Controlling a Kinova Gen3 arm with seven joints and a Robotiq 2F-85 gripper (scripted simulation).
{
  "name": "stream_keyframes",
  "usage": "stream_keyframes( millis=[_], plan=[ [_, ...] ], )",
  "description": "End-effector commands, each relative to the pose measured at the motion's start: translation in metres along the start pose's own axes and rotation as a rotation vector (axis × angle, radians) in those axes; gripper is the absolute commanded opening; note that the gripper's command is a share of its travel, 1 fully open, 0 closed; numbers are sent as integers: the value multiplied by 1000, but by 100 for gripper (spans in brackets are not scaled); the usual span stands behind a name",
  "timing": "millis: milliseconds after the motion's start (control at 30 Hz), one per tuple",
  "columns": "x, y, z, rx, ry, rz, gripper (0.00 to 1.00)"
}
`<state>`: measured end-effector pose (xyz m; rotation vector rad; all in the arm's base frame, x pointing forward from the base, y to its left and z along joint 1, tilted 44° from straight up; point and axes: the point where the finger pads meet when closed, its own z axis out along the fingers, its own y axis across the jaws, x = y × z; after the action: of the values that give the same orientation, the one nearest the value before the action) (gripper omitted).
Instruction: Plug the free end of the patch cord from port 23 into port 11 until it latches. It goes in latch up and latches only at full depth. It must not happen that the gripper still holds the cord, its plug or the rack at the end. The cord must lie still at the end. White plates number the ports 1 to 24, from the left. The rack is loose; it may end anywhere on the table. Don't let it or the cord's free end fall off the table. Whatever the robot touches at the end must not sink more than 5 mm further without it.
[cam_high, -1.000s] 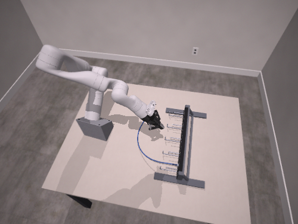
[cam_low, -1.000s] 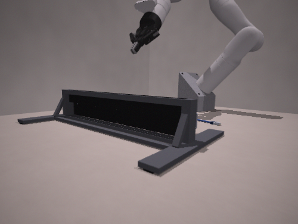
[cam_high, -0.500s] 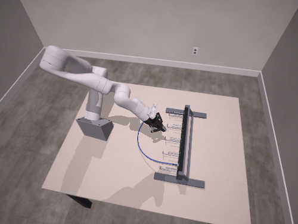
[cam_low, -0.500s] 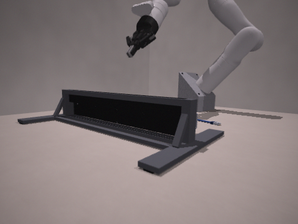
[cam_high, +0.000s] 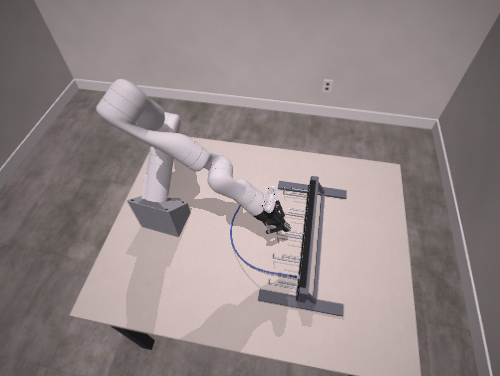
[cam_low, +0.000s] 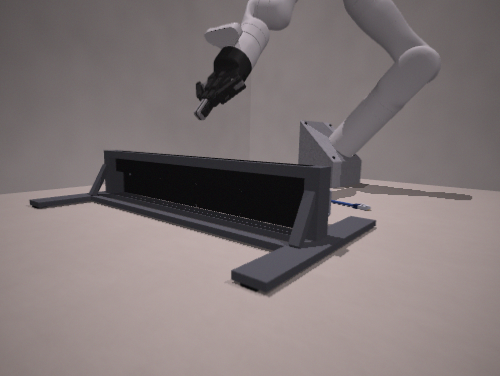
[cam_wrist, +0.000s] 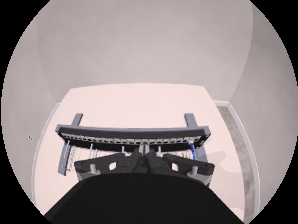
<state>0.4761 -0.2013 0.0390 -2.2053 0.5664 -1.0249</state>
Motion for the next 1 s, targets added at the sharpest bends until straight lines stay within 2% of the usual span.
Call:
stream_keyframes(
  millis=[0,133,367,967],
  plan=[
    [-4,-10,26,7,-22,-21,0],
    [-4,-10,43,7,-22,-21,0],
    [-5,-10,54,7,-22,-21,0],
    [-5,-10,57,7,-22,-21,0]
  ],
)
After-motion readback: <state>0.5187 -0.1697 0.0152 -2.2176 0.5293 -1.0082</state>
